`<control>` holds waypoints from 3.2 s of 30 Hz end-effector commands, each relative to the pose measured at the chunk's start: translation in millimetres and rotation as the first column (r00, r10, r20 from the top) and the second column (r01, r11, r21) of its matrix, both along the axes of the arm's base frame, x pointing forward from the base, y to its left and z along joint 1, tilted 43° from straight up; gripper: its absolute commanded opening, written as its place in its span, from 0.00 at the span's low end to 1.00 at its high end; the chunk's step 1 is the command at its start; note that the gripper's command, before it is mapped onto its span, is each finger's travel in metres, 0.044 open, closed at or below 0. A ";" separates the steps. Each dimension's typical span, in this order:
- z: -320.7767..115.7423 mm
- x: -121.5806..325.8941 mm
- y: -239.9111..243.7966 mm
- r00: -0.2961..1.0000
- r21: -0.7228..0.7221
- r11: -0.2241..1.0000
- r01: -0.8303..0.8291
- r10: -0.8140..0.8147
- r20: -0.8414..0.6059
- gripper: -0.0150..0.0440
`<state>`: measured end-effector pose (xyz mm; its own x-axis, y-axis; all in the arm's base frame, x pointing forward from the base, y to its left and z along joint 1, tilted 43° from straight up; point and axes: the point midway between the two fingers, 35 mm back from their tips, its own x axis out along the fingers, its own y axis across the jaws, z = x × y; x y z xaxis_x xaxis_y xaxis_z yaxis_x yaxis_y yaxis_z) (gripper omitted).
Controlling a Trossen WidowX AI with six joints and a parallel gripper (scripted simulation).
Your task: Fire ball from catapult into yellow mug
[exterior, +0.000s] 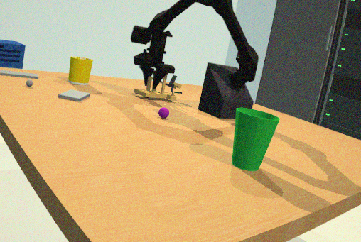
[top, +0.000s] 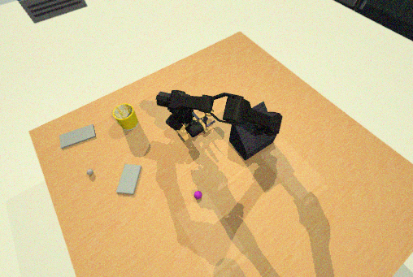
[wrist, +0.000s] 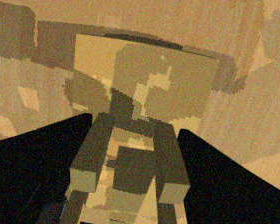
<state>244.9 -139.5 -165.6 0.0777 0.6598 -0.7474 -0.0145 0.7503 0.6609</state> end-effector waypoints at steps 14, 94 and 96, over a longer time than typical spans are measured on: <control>-4.8 0.3 4.5 1.000 0.000 1.000 0.000 0.000 0.000 0.43; -6.4 0.4 5.9 1.000 -0.005 1.000 0.003 -0.003 0.002 0.96; -6.4 0.4 5.9 1.000 -0.005 1.000 0.003 -0.003 0.002 0.87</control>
<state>245.1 -133.2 -172.4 0.0804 0.6564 -0.7501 -0.0128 0.7532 0.6577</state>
